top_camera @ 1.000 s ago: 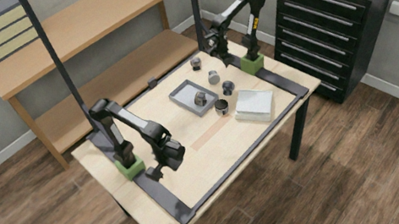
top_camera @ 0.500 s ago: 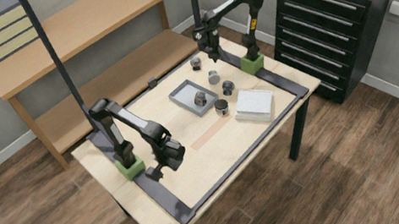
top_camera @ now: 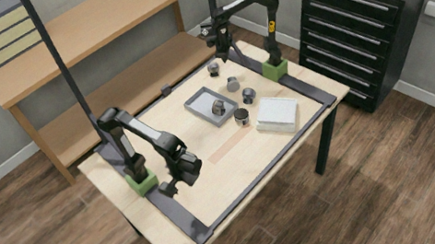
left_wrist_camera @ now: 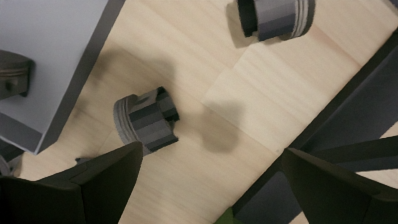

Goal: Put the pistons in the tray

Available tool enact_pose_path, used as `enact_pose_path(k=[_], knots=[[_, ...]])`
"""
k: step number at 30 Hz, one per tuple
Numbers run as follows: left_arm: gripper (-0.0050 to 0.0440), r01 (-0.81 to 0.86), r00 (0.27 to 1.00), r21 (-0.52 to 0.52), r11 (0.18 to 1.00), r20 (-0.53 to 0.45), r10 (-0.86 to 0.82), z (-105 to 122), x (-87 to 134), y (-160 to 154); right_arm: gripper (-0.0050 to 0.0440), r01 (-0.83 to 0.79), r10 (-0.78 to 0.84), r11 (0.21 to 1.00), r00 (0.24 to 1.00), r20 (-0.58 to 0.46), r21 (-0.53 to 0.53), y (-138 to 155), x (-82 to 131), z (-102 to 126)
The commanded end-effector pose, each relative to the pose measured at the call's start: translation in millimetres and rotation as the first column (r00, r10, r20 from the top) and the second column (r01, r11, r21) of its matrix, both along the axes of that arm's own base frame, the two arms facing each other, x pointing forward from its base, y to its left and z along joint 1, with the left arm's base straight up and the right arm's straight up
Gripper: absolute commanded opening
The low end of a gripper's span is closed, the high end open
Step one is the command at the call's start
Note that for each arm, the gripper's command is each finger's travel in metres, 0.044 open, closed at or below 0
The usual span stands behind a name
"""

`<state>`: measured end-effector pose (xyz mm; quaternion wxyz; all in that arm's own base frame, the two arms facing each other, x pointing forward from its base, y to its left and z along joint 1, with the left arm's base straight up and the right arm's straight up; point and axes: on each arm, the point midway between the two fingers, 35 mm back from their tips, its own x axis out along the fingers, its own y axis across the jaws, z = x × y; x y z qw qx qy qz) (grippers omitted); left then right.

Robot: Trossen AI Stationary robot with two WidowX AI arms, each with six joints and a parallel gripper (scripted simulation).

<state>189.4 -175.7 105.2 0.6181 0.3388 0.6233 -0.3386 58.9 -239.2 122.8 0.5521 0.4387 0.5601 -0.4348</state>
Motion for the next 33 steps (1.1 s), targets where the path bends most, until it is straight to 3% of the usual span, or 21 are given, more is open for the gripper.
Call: enact_pose_path(k=[1, 21, 33], knots=[[0.0378, -0.011, 1.0, -0.018, 1.0, 0.026, 0.011, 8.5, 4.6, -18.9, 0.04, -0.006, 0.007, 0.999, 1.0, 0.01, -0.031, -5.1, 2.4, 8.4], [0.0378, -0.011, 1.0, -0.022, 1.0, 0.022, 0.011, 9.1, -6.3, -108.9, 0.04, -0.006, 0.007, 0.999, 1.0, 0.01, -0.031, -5.1, 2.4, 8.4], [0.0378, 0.207, 0.977, 0.021, 0.978, 0.043, -0.208, 9.0, -6.4, -110.4, 0.04, -0.006, 0.007, 0.999, 1.0, 0.01, -0.031, -5.1, 2.4, 8.4]])
